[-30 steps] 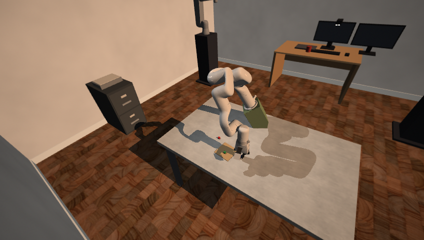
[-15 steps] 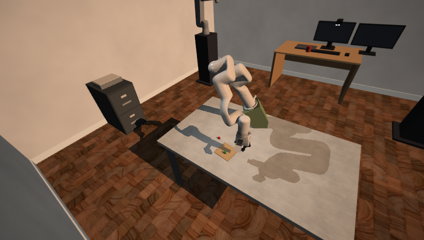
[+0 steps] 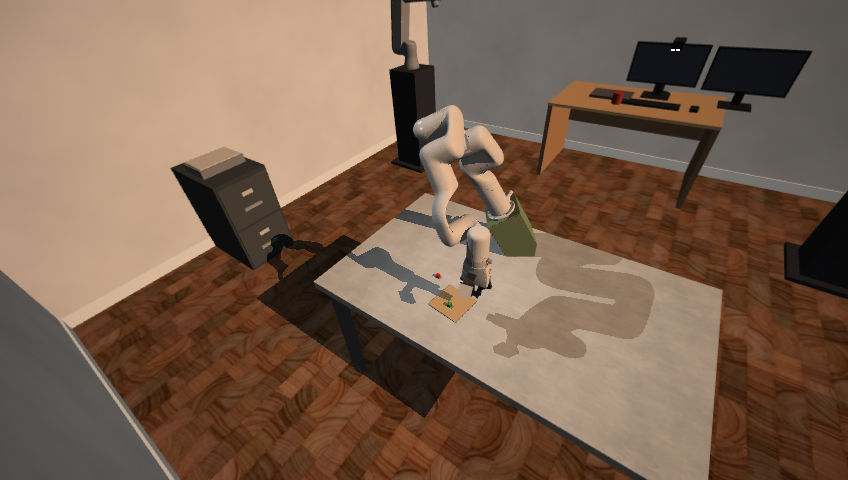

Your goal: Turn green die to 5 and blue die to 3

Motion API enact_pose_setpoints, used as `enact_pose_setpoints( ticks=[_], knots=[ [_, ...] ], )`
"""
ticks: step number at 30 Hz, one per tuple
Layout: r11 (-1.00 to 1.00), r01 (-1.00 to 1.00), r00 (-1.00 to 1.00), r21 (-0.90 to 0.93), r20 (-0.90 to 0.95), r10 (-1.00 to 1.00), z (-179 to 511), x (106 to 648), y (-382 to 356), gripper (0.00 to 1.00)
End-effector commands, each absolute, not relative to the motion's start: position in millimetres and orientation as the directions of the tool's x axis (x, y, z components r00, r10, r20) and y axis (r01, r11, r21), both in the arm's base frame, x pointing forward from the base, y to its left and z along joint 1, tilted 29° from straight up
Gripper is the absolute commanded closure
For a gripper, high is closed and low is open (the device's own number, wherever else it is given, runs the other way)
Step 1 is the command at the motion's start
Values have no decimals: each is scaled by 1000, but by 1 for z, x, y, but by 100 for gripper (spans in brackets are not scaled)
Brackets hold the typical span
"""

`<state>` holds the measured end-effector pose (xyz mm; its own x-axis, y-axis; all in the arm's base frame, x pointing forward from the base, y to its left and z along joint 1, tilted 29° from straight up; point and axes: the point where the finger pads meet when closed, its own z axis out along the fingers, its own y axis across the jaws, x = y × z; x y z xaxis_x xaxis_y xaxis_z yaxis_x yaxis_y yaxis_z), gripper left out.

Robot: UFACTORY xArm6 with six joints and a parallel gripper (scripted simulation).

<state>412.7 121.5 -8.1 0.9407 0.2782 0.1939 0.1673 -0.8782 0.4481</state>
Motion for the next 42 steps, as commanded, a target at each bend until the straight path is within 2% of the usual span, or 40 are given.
enact_pose_setpoints(
  ticks=[1,6,23,42],
  knots=[
    [-896,113,947,430,226,228,14,411,81,89],
    [-908,47,952,416,256,167,32,400,37,89],
    [-908,45,952,416,257,165,31,400,34,89],
    [-908,45,952,416,257,165,-24,419,10,89]
  ],
)
